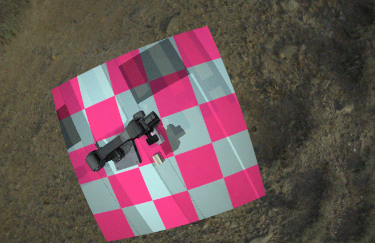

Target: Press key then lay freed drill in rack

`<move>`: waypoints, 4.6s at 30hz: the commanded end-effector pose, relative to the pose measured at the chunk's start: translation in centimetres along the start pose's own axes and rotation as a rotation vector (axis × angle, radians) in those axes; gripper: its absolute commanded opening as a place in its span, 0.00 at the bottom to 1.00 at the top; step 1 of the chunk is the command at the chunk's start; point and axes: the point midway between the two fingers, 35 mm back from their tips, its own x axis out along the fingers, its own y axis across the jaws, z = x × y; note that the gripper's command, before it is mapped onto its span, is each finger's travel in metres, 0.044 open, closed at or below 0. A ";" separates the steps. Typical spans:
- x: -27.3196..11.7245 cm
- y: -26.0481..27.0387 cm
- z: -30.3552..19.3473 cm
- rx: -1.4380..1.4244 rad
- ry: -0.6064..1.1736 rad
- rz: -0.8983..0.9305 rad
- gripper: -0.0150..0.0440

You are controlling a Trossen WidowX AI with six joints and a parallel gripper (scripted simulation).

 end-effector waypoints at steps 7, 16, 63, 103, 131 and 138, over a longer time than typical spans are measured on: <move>1.0 0.0 -0.4 0.003 0.021 0.001 0.25; 1.3 0.1 -0.7 0.003 0.021 0.001 0.25; 3.0 0.2 -1.0 0.003 0.021 0.002 0.25; -1.5 -3.1 1.0 -0.310 0.018 -0.004 1.00; 6.0 -16.1 -0.7 -1.567 0.027 0.007 1.00; 6.0 -16.1 -0.7 -1.568 0.027 0.007 1.00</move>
